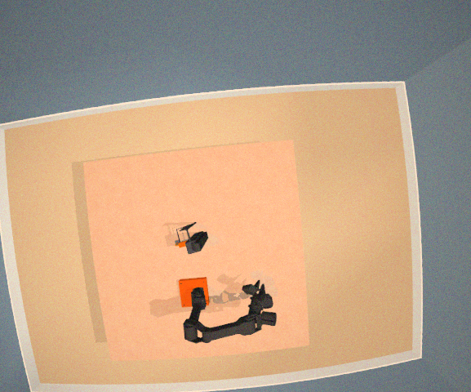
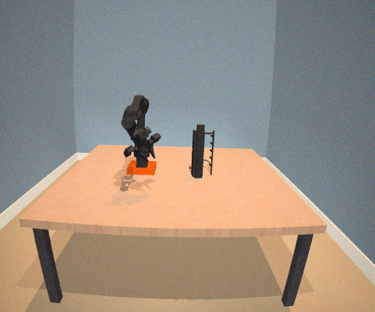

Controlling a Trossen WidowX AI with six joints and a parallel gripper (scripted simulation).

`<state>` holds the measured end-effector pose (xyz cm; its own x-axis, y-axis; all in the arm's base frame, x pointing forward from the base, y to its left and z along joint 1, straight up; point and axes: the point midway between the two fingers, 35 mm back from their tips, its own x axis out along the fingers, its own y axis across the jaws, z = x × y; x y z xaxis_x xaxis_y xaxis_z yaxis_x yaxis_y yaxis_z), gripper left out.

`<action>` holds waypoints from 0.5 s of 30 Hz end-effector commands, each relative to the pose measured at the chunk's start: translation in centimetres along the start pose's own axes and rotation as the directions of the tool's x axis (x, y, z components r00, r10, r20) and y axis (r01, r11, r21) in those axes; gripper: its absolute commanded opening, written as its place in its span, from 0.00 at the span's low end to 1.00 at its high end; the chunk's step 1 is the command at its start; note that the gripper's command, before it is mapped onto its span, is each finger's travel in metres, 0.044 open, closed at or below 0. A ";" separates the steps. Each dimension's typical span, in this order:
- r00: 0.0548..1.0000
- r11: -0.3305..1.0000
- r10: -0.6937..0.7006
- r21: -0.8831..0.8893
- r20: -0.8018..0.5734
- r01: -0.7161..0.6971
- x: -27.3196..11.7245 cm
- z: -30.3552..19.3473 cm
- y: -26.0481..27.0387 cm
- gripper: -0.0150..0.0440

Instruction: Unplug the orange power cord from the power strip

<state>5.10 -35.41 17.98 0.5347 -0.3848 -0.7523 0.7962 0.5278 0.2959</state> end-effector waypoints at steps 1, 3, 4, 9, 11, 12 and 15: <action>0.997 0.991 -0.063 -0.115 0.047 0.068 0.4 2.8 2.4 0.53; 0.995 0.985 -0.078 -0.149 0.067 0.087 0.6 3.6 3.4 0.53; 0.994 0.981 -0.082 -0.169 0.076 0.094 0.7 4.1 3.9 0.53; 0.985 0.948 -0.090 -0.292 0.144 0.129 1.2 6.6 7.9 0.53; 0.982 0.935 -0.087 -0.327 0.170 0.140 1.3 7.4 9.3 0.53; 0.980 0.929 -0.084 -0.342 0.180 0.143 1.3 7.7 9.9 0.53; 0.975 0.902 -0.061 -0.407 0.213 0.146 1.5 8.6 12.5 0.53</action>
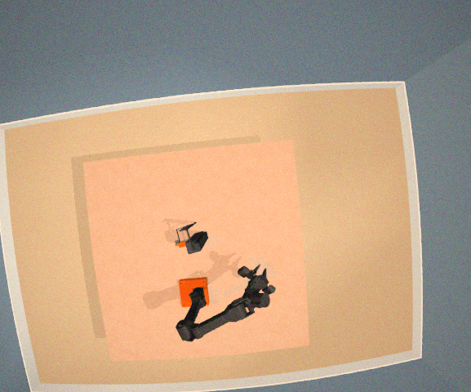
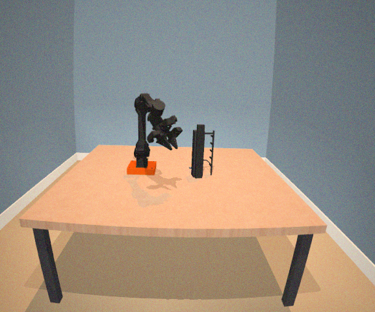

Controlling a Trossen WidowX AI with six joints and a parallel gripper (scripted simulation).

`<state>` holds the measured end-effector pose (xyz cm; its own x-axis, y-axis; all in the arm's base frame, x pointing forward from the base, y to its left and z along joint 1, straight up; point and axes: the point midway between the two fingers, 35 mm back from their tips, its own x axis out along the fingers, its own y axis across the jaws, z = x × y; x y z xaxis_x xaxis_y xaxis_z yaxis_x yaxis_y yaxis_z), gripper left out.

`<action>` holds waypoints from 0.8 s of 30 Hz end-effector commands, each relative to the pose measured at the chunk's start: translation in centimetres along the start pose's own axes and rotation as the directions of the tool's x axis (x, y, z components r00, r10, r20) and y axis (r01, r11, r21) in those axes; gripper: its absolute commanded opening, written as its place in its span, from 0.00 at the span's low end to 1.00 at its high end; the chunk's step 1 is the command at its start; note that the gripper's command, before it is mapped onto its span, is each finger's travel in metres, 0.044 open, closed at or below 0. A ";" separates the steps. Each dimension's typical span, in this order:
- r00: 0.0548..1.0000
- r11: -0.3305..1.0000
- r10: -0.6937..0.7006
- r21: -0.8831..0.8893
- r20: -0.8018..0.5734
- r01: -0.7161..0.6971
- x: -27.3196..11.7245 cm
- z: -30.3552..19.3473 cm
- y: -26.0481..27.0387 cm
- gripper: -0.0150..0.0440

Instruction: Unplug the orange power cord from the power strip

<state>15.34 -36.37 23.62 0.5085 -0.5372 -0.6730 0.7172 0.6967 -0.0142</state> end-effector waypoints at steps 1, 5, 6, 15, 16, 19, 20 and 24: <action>0.997 0.994 0.001 -0.111 0.079 0.008 -0.1 3.4 3.4 0.53; 0.988 0.975 0.037 -0.223 0.148 -0.003 -0.4 6.2 7.5 0.53; 0.985 0.968 0.050 -0.252 0.165 -0.007 -0.5 6.8 8.6 0.53; 0.940 0.865 0.216 -0.498 0.263 -0.059 -2.6 9.9 18.9 0.53; 0.935 0.848 0.238 -0.525 0.264 -0.068 -3.0 9.8 20.0 0.53; 0.913 0.816 0.290 -0.572 0.288 -0.079 -4.4 10.1 22.6 0.53; 0.902 0.822 0.298 -0.565 0.313 -0.075 -5.1 10.6 23.0 0.53; 0.865 0.801 0.370 -0.588 0.340 -0.111 -6.7 10.8 26.6 0.53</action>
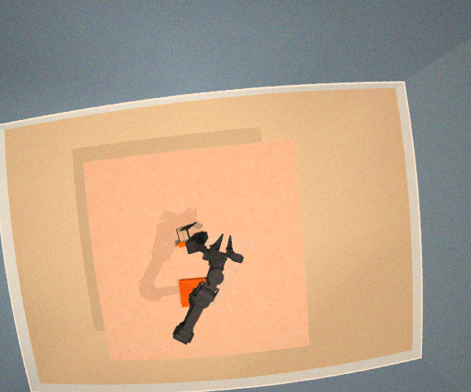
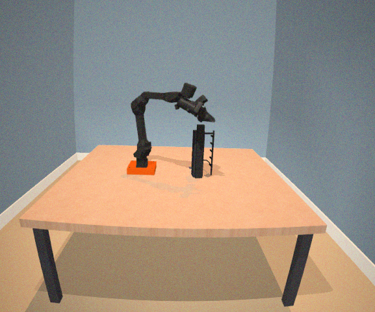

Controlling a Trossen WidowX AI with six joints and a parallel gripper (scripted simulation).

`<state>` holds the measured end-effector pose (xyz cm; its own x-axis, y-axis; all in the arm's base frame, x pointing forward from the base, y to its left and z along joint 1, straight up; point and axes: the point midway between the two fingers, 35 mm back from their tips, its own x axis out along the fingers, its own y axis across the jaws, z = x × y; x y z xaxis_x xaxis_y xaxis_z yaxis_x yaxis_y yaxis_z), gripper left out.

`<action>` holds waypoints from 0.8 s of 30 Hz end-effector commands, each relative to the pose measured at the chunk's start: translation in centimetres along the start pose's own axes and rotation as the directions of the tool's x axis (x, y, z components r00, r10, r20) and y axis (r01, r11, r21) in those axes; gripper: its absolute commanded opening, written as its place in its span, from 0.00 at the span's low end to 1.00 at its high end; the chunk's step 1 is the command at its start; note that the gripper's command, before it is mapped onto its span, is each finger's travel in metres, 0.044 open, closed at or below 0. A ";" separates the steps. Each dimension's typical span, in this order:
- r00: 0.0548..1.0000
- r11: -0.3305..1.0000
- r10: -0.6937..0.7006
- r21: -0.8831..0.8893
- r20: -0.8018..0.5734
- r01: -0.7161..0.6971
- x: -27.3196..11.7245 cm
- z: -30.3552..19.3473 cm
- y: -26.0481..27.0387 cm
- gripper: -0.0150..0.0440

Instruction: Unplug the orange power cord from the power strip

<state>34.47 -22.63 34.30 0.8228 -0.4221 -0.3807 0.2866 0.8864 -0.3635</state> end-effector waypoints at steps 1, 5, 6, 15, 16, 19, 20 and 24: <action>0.995 0.996 0.073 -0.051 0.068 -0.069 -0.4 2.9 4.0 0.53; 0.981 0.974 0.186 -0.143 0.058 -0.176 0.0 3.4 8.7 0.53; 0.976 0.965 0.213 -0.166 0.054 -0.202 0.0 3.5 9.9 0.53; 0.906 0.785 0.414 -0.468 -0.092 -0.406 -0.9 2.2 19.1 0.53; 0.894 0.751 0.433 -0.503 -0.114 -0.428 -1.1 2.0 20.1 0.53; 0.858 0.638 0.480 -0.599 -0.182 -0.484 -1.8 0.8 23.0 0.53; 0.848 0.597 0.490 -0.630 -0.202 -0.496 -2.1 0.3 24.0 0.53; 0.791 0.425 0.522 -0.706 -0.320 -0.566 -2.9 -2.0 27.1 0.53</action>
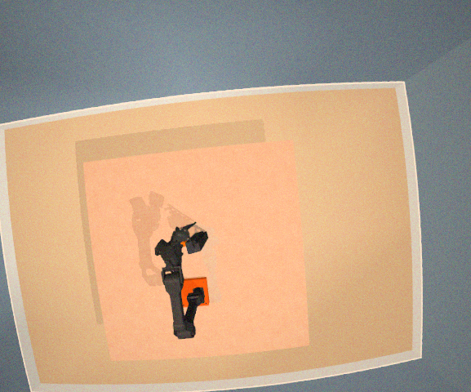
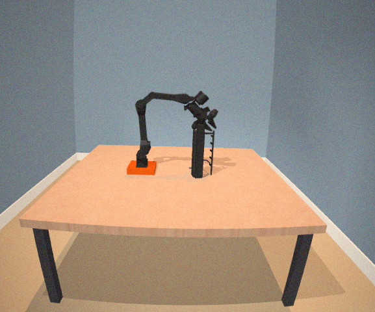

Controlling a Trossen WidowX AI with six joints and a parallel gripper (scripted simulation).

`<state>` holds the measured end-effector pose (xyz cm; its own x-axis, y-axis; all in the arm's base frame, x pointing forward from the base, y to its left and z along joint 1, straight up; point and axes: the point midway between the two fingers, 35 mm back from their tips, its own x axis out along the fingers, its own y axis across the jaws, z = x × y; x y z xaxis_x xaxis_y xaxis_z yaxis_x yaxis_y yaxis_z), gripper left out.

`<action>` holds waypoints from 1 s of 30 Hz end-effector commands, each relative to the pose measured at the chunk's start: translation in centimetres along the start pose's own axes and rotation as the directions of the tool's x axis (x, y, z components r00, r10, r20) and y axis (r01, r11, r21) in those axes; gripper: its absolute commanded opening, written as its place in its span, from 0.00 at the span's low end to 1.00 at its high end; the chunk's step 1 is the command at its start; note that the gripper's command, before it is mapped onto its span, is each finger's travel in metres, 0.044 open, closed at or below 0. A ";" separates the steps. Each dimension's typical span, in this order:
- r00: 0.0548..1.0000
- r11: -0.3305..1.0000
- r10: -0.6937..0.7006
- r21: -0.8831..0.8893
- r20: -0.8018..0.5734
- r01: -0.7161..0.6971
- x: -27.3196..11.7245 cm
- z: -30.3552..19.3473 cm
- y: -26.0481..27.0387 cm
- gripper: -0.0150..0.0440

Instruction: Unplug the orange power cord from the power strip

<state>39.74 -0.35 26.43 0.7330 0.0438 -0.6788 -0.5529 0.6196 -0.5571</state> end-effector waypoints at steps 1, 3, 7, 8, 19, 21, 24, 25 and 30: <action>0.987 0.971 0.142 -0.183 -0.074 -0.154 1.5 0.4 4.3 0.53; 0.977 0.952 0.187 -0.225 -0.102 -0.205 1.9 0.3 5.4 0.53; 0.918 0.853 0.332 -0.346 -0.219 -0.391 3.1 -1.1 9.4 0.53; 0.887 0.802 0.380 -0.384 -0.264 -0.458 3.3 -1.7 10.8 0.53; 0.702 0.501 0.546 -0.494 -0.457 -0.711 3.2 -4.2 16.5 0.53; 0.702 0.501 0.546 -0.494 -0.457 -0.711 3.2 -4.2 16.5 0.53; 0.702 0.501 0.546 -0.494 -0.457 -0.711 3.3 -4.2 16.5 0.53; 0.702 0.501 0.546 -0.494 -0.457 -0.711 3.3 -4.2 16.5 0.53; 0.702 0.501 0.546 -0.494 -0.458 -0.711 3.3 -4.6 16.1 0.53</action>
<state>31.34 6.65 12.92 0.0298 0.0165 -0.9994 -0.9941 -0.1035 -0.0314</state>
